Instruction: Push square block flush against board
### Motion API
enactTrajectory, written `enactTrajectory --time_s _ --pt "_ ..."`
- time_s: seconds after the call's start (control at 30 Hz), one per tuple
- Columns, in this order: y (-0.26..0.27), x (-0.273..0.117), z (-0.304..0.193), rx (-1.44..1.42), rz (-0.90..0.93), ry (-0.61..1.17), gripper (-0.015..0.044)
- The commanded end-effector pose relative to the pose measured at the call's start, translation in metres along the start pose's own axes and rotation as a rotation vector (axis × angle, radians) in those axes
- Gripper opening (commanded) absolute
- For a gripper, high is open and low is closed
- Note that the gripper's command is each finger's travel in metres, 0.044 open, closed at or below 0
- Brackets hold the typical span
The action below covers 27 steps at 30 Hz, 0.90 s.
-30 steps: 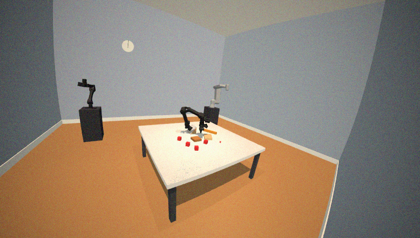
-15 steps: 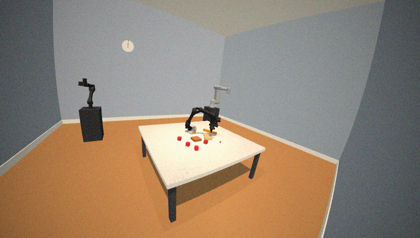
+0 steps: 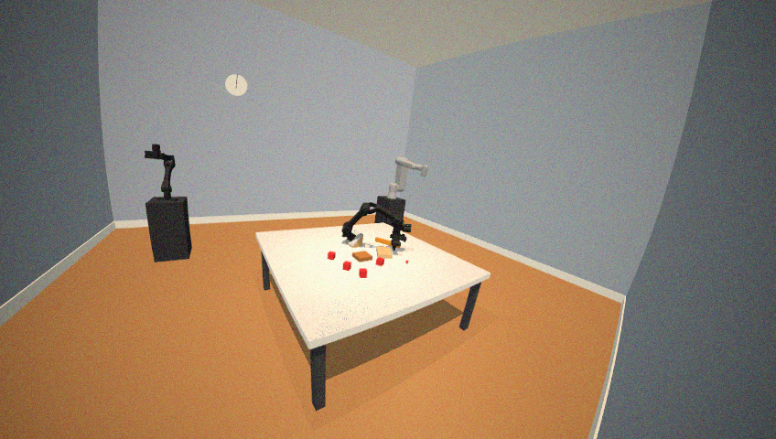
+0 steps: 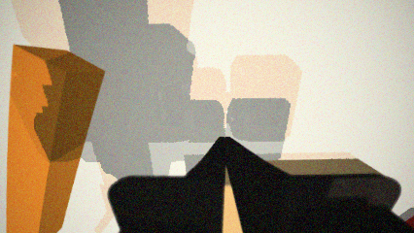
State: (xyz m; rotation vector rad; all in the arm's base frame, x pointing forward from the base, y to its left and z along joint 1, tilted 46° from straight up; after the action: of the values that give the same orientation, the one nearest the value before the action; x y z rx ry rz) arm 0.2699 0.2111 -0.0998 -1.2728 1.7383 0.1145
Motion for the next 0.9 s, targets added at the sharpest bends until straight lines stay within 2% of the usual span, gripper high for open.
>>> enactTrajectory --time_s 0.0,0.87 --pt "0.003 0.009 -0.001 -0.011 -0.008 0.001 0.0000" --pt "0.000 0.008 -0.021 -0.012 -0.008 0.003 0.0000"
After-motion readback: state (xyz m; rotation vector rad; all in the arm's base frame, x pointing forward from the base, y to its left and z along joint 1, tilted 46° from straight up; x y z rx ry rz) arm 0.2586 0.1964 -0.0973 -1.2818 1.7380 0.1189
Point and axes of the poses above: the point midway between the two fingers, 35 mm back from their tips, its own x axis out along the fingers, its own y axis across the jaws, z = x × y, the point moved 8 cm from there along -x, back along the fingers, and after that the axes turned 6 degrees about x, right-handed, at the moved point
